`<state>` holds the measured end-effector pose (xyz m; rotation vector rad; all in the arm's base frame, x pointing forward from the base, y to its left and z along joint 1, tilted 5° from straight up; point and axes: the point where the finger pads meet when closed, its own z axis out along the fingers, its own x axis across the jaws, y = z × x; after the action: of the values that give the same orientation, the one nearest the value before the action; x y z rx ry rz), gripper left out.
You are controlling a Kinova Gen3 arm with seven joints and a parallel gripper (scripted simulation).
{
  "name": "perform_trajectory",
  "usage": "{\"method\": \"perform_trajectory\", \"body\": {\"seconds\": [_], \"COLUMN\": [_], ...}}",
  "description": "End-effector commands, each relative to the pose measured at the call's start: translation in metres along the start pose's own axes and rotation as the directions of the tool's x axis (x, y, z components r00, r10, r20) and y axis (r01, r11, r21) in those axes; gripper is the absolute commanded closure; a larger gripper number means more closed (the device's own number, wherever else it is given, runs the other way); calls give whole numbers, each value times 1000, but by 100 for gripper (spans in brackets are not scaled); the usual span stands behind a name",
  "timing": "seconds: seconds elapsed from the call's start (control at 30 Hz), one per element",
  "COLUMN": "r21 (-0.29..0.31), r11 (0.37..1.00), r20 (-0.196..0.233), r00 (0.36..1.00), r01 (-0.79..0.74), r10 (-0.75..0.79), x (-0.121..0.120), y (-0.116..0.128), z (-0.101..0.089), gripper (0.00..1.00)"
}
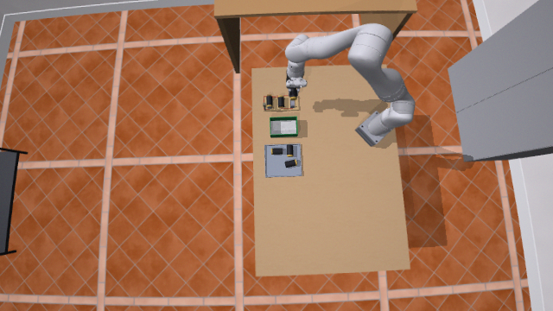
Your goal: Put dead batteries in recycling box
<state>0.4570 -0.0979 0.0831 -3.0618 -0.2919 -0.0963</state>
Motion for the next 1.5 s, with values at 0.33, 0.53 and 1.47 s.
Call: {"method": "perform_trajectory", "body": {"seconds": [0.33, 0.53, 1.47], "r21": [-1, -1, -1], "r11": [1000, 1000, 1000], "r20": [-1, -1, -1], "r00": [1000, 1000, 1000], "r01": [-9, -9, -9], "r10": [9, 9, 9], "x": [-3, -3, -3], "y": [12, 12, 12], "z": [0, 0, 49], "gripper": [43, 43, 43]}}
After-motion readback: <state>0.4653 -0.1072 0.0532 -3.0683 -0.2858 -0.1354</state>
